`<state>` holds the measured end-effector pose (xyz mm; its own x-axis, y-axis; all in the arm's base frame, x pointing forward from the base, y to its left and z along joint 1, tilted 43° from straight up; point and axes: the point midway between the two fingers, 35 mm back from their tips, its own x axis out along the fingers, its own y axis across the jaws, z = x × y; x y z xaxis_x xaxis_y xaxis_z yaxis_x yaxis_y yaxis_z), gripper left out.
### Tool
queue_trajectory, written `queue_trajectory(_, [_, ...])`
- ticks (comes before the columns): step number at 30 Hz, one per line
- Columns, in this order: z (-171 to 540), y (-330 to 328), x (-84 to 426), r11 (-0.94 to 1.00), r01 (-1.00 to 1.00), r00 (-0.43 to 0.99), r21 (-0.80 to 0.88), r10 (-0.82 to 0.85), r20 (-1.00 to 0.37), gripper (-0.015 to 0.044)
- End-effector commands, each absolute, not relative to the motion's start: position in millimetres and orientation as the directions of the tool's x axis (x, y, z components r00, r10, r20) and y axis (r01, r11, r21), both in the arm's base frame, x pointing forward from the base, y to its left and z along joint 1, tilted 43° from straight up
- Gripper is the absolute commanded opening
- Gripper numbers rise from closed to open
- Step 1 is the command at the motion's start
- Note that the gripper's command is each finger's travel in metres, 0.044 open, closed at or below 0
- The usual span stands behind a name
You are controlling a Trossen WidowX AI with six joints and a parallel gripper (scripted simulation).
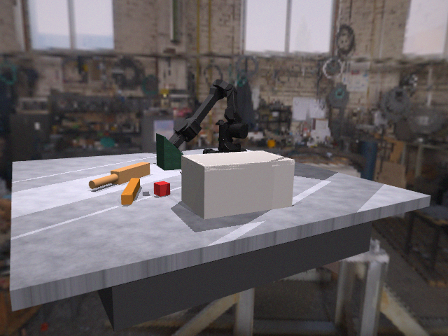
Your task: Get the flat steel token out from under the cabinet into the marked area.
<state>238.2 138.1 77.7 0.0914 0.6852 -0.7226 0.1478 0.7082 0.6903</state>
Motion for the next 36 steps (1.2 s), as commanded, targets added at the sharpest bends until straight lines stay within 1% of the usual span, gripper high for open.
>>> queue_trajectory(1, [77.2, 138.5, 238.2, 0.708, 0.148, 0.095, 0.691, 0.685, -0.722, 0.0270])
queue_trajectory(15, [74.0, 141.4, 235.4, 0.708, 0.146, 0.094, 0.691, 0.685, -0.722, 0.0270])
queue_trajectory(19, [77.2, 141.0, 238.2, 0.707, 0.136, 0.096, 0.694, 0.688, -0.719, 0.0165])
queue_trajectory(28, [77.2, 141.0, 238.2, 0.707, 0.136, 0.096, 0.694, 0.688, -0.719, 0.0105])
queue_trajectory(32, [77.2, 141.0, 238.2, 0.707, 0.136, 0.096, 0.694, 0.688, -0.719, 0.0000])
queue_trajectory(36, [77.2, 140.8, 239.1, 0.707, 0.139, 0.096, 0.694, 0.688, -0.719, 0.0000])
